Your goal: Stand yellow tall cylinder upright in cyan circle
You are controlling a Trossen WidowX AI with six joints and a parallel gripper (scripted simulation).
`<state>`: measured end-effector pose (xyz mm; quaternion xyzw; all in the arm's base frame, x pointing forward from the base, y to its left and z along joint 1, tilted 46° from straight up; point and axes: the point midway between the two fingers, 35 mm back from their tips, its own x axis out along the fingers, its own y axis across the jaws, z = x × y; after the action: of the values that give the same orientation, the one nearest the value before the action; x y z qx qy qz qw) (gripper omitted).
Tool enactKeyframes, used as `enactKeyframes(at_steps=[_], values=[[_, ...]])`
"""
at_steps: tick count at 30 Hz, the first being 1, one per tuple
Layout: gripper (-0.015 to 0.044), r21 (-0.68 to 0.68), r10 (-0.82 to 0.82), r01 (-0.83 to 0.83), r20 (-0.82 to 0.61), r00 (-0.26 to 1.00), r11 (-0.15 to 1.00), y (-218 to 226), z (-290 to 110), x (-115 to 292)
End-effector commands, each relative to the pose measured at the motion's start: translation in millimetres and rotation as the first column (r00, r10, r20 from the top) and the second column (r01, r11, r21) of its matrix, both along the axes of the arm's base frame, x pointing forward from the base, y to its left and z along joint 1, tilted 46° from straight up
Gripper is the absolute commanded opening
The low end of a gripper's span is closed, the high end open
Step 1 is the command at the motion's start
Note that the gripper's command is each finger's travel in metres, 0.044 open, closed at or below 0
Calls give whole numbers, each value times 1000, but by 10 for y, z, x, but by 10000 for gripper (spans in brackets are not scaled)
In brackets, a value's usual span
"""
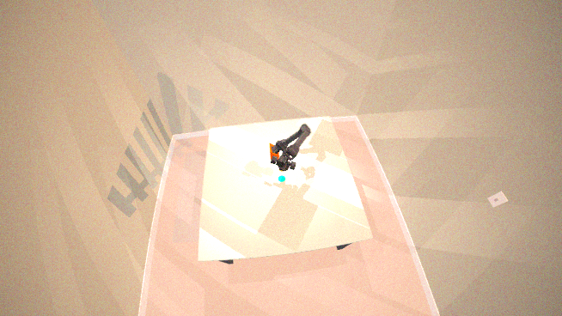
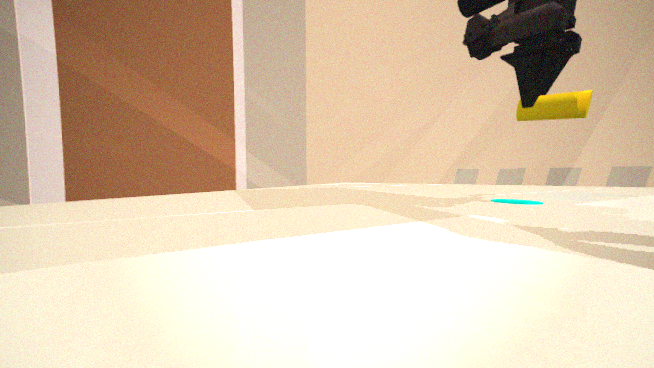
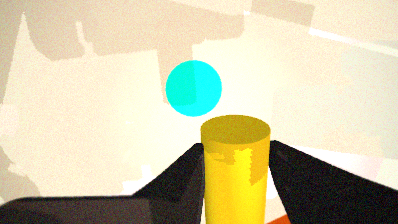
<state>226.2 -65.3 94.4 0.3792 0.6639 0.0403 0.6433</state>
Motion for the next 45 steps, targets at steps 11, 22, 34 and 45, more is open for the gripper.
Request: enactKeyframes(at_steps=[11,22,34,45], values=[[105,-76,-11,11,3,1000,997,50,-30,-62],[105,-138,-24,26,18,1000,990,77,-42,-97],[105,-202,-40,48,40,998,978,100,-55,-130],[105,-258,-58,73,66,996,963,116,-67,-156]])
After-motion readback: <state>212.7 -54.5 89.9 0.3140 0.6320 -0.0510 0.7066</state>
